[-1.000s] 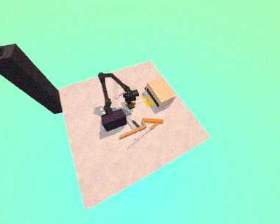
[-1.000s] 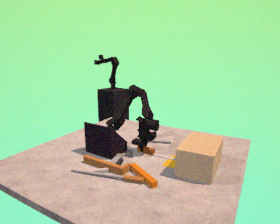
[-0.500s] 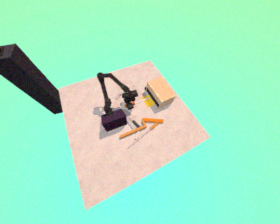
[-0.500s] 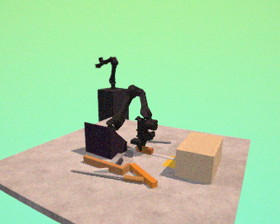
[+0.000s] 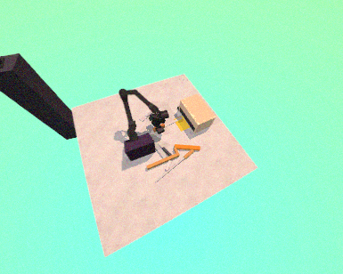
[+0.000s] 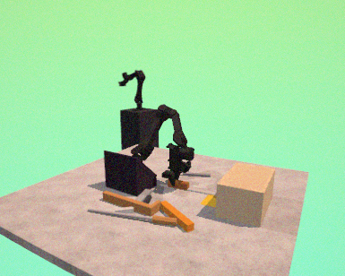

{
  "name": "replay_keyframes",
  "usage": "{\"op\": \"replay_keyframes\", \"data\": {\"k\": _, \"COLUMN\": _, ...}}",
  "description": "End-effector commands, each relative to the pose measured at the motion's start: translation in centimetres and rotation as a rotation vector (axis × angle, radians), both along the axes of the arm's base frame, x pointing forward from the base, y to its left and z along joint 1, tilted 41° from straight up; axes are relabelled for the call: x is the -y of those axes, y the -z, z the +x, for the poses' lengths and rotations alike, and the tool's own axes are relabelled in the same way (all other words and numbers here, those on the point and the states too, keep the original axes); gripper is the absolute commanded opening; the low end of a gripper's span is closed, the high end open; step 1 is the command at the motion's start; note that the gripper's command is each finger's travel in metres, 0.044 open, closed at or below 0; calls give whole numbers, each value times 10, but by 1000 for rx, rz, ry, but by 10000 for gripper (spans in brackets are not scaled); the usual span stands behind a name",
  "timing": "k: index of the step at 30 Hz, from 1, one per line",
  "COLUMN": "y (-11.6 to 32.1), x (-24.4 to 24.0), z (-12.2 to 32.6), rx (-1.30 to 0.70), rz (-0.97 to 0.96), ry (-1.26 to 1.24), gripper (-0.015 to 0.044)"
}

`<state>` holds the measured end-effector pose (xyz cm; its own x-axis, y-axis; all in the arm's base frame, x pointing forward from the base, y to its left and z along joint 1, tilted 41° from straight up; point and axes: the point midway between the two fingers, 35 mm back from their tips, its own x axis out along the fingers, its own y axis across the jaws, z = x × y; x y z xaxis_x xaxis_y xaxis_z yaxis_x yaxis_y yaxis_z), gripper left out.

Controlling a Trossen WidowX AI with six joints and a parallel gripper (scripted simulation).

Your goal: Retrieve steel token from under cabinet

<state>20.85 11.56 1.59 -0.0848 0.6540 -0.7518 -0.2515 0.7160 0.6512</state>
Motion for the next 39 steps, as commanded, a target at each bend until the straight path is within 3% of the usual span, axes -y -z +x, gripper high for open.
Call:
{"op": "replay_keyframes", "data": {"k": 1, "y": -1, "x": 0, "z": 0, "rx": 25, "rz": 4, "ry": -29, "gripper": 0}}
{"op": "replay_keyframes", "data": {"k": 39, "y": -2, "x": 1, "z": 1, "rx": 217, "rz": 29, "ry": -252, "gripper": 0}}
